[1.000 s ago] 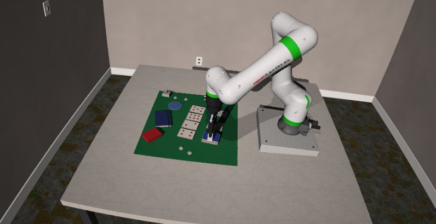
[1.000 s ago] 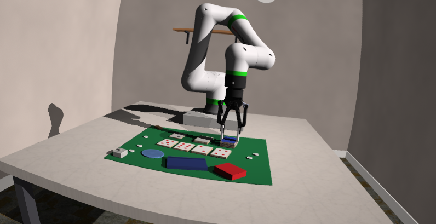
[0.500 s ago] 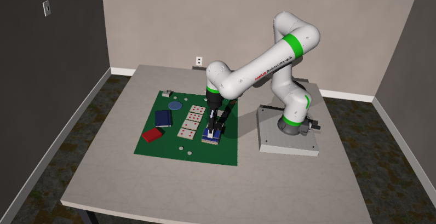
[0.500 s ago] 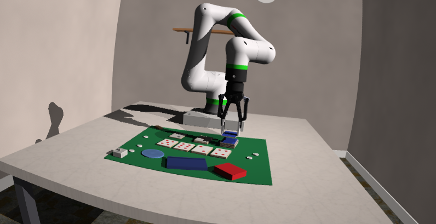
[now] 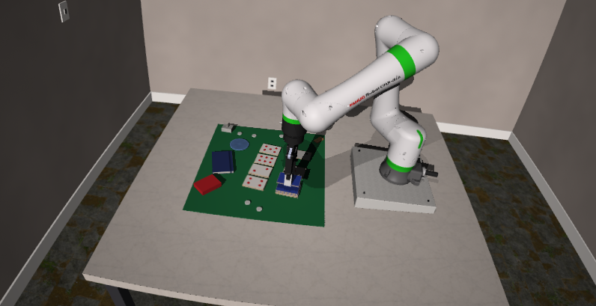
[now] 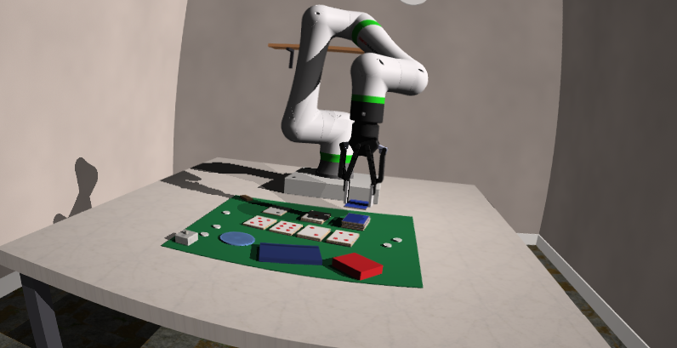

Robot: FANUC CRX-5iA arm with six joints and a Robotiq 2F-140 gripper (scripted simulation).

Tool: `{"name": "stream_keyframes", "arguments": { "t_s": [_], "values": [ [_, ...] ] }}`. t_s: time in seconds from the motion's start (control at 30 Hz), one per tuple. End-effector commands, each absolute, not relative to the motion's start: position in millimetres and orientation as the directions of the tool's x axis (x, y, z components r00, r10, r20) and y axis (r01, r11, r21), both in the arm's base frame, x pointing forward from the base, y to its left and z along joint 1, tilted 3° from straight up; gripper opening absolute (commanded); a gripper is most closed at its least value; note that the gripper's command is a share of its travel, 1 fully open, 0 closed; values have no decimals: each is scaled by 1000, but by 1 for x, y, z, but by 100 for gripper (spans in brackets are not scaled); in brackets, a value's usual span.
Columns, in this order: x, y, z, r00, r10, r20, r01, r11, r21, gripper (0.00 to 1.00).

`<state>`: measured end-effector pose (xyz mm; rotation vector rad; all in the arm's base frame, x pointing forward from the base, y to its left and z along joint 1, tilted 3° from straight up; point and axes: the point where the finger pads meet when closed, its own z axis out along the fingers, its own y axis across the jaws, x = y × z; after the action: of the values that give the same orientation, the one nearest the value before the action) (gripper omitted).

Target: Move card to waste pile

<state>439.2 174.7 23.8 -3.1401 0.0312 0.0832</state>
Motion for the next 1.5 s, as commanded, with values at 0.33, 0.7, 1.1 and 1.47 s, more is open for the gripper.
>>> {"name": "stream_keyframes", "arguments": {
  "t_s": [0.33, 0.7, 1.1, 1.47],
  "values": [
    [439, 161, 24, 998, -23, -53, -23, -1000, 0, 42],
    [437, 100, 24, 998, -36, -53, -36, -999, 1, 42],
    [436, 59, 24, 998, -45, -53, -45, -999, 2, 42],
    [436, 55, 24, 998, -46, -53, -46, -999, 2, 42]
  ]
}}
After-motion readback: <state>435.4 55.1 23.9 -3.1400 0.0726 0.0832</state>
